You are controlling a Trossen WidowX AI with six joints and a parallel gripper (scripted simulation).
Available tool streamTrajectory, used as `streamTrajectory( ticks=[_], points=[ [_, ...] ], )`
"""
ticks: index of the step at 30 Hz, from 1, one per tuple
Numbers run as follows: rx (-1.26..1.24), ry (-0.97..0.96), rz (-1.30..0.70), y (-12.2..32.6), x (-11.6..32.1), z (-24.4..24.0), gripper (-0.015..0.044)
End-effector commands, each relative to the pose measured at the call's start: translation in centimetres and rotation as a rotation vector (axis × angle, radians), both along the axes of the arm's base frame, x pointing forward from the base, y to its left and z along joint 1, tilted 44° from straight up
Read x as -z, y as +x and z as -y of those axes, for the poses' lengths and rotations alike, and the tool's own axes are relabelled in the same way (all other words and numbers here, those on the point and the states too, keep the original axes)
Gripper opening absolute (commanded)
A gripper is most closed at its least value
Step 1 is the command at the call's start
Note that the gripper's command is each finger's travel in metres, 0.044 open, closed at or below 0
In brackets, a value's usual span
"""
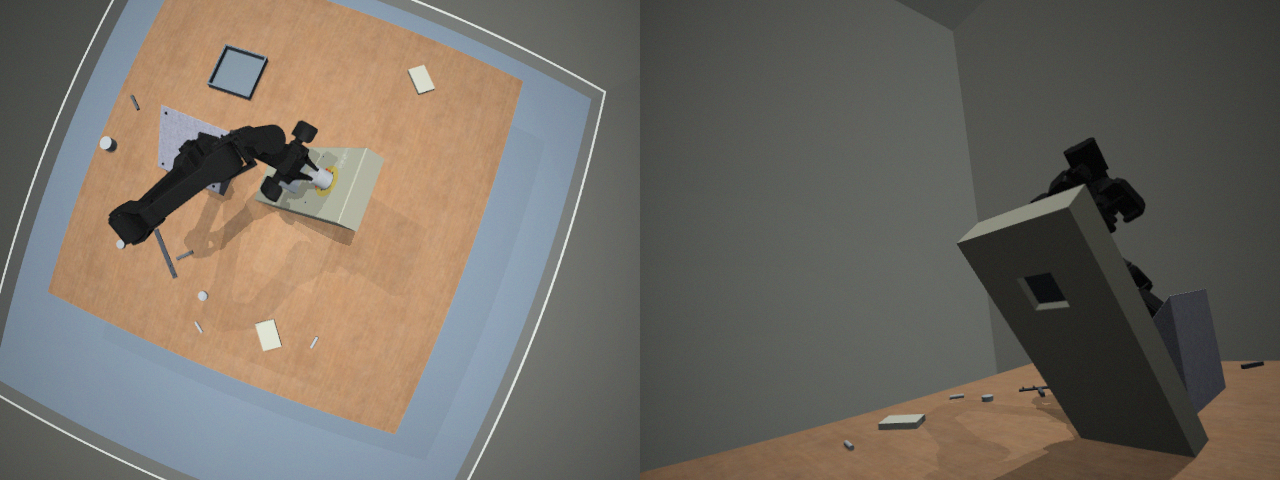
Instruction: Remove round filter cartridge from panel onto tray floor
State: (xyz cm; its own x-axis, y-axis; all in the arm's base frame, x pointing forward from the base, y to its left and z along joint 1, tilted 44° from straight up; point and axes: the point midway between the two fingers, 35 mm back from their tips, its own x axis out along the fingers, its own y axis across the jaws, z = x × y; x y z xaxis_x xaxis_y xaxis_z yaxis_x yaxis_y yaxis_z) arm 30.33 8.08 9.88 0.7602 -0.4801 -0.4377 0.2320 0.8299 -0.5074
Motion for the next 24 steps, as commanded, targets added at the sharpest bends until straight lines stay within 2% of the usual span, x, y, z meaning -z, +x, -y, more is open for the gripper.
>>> streamTrajectory(
  ticks=[1,10,24],
  points=[
    [-0.009,0.015,0.002,-1.4,-0.7,-1.0,0.0000],
    [-0.008,0.019,0.012,-2.4,-1.2,-1.3,0.0000],
    [-0.008,0.018,0.012,-4.7,1.6,1.2,0.0000]
  ],
)
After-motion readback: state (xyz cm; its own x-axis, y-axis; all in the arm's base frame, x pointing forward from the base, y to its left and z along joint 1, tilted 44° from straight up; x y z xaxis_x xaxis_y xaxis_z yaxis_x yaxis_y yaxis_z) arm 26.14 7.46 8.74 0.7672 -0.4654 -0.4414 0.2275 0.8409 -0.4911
